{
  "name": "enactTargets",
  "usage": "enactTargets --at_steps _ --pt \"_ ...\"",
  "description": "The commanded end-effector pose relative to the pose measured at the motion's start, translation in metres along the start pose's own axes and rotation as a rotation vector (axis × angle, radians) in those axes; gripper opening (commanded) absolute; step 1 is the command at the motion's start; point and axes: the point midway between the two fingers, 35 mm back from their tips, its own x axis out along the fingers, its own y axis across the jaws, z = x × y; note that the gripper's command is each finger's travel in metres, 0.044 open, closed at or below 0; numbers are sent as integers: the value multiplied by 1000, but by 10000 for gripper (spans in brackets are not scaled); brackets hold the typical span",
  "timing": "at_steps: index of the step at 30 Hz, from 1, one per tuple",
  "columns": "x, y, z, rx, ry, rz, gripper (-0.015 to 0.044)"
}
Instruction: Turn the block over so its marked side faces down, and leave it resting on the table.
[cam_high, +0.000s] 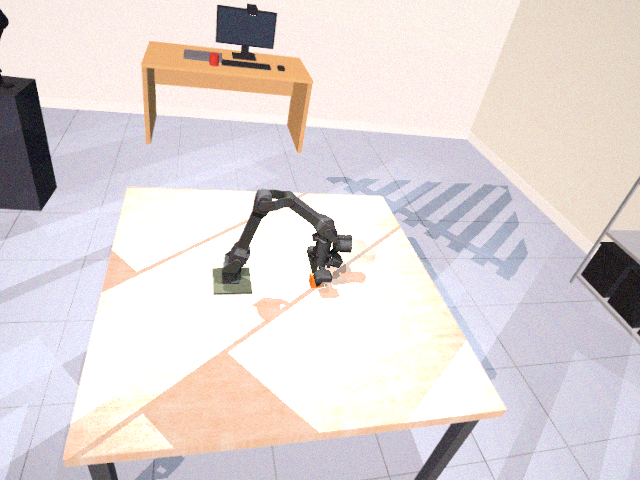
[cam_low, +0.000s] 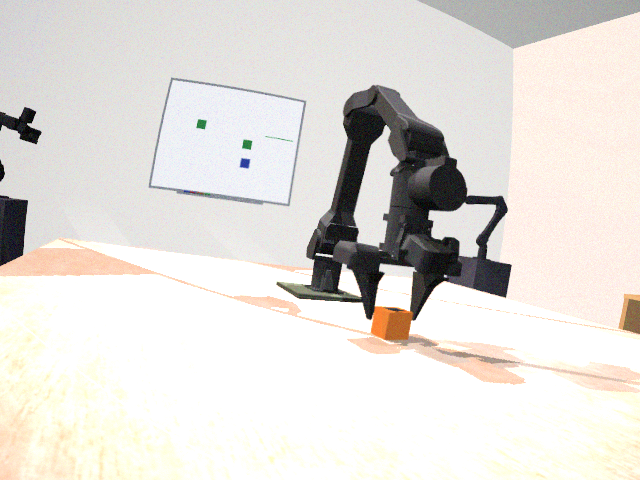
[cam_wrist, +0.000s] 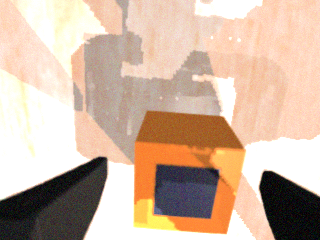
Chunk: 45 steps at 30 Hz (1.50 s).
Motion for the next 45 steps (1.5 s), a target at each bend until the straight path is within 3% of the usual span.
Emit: enactTargets --at_steps 1,4,21,24,29,45 --pt "1 1 0 -4 -2 3 256" --pt "1 1 0 -4 -2 3 177" --pt "1 1 0 -4 -2 3 64" --pt "-8 1 1 -4 -2 3 0" --pt "-29 1 0 -4 -2 3 0" --pt "-24 0 1 1 -188 7 0"
